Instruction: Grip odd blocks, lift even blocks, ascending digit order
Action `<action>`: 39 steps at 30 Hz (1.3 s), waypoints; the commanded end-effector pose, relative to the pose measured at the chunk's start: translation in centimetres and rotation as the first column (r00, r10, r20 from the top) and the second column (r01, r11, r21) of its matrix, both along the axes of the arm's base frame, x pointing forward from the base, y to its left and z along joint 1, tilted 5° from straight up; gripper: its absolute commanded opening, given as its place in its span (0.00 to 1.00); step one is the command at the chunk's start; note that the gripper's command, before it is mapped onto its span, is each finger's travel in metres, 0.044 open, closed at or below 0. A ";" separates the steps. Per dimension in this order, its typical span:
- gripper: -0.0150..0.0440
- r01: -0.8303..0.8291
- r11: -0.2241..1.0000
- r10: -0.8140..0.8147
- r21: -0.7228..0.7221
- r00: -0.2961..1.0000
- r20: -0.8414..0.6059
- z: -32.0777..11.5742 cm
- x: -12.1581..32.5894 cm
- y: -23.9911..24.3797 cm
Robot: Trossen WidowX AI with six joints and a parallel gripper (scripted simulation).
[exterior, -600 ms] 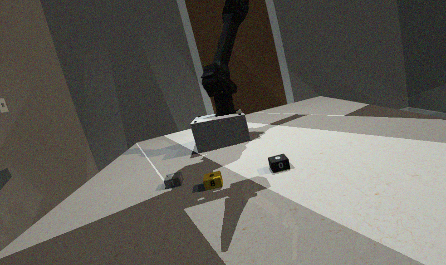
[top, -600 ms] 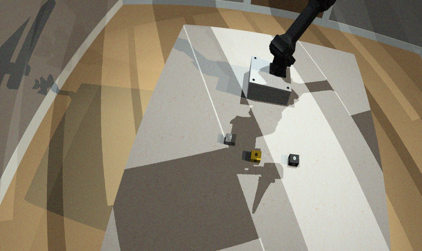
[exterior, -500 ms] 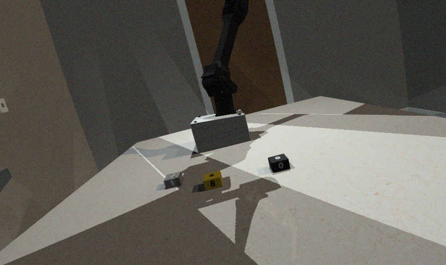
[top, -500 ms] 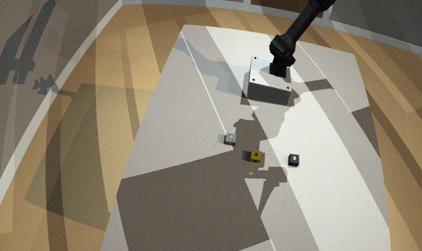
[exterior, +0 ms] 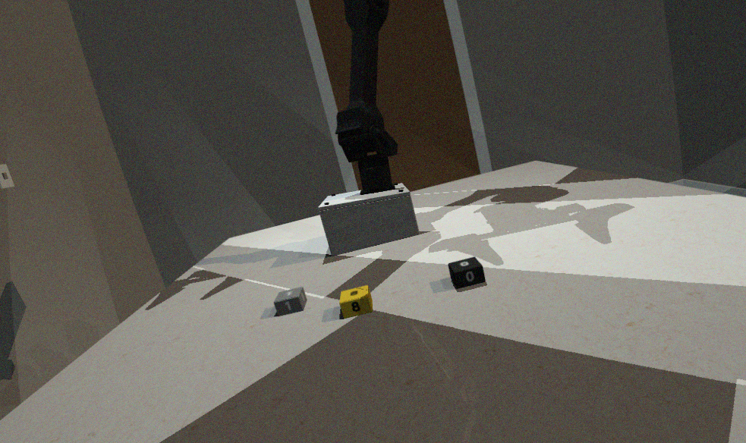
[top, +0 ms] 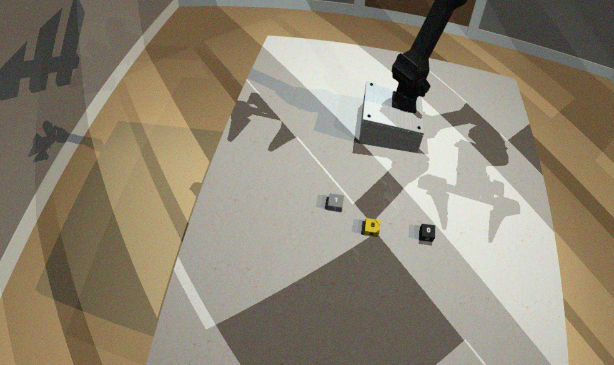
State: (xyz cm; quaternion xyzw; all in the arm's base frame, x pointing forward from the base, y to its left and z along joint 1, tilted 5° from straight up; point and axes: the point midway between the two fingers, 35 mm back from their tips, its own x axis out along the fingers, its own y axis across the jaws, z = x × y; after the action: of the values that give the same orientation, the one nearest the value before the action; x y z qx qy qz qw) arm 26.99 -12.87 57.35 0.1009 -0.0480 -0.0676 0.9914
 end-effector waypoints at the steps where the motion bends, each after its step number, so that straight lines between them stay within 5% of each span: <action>1: 0.93 0.036 0.999 -0.029 0.036 0.985 -0.171 -5.9 3.6 -2.9; 13: 0.93 0.035 0.997 0.024 0.064 0.671 -0.741 -28.7 9.3 -6.0; 24: 0.93 -0.203 0.962 0.176 0.185 -0.059 -0.983 -49.2 3.0 -1.5; 39: 0.93 -0.225 0.952 0.183 0.208 -0.125 -0.975 -50.3 2.0 -0.9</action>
State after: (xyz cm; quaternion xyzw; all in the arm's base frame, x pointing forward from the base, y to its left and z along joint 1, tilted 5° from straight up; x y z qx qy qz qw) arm 29.11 -13.80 7.06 0.0137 0.7083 0.0335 0.7050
